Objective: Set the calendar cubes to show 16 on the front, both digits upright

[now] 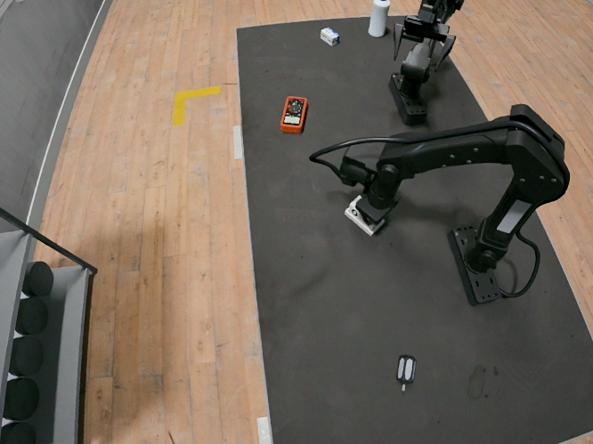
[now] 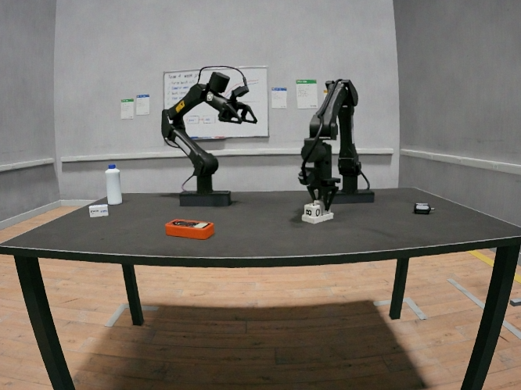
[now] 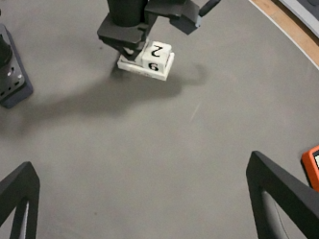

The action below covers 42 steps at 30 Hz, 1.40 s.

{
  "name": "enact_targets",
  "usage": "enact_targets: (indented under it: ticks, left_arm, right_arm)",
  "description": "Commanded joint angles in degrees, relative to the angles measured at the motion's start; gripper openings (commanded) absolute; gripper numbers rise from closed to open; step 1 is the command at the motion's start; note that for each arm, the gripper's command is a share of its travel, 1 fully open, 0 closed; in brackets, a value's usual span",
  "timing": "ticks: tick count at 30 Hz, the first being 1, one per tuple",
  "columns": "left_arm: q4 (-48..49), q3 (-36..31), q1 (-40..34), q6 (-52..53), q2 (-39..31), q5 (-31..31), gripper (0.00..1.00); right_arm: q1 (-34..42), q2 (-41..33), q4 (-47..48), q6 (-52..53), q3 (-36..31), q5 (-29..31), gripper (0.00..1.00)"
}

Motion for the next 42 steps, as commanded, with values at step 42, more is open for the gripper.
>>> enact_targets:
  ticks: [42]
  left_arm:
    - [-4.2,3.8,-0.4,0.3,-3.4,0.4,0.64]
  right_arm:
    - [-0.5,0.2,0.1,-0.3,1.5,-0.2,1.0]
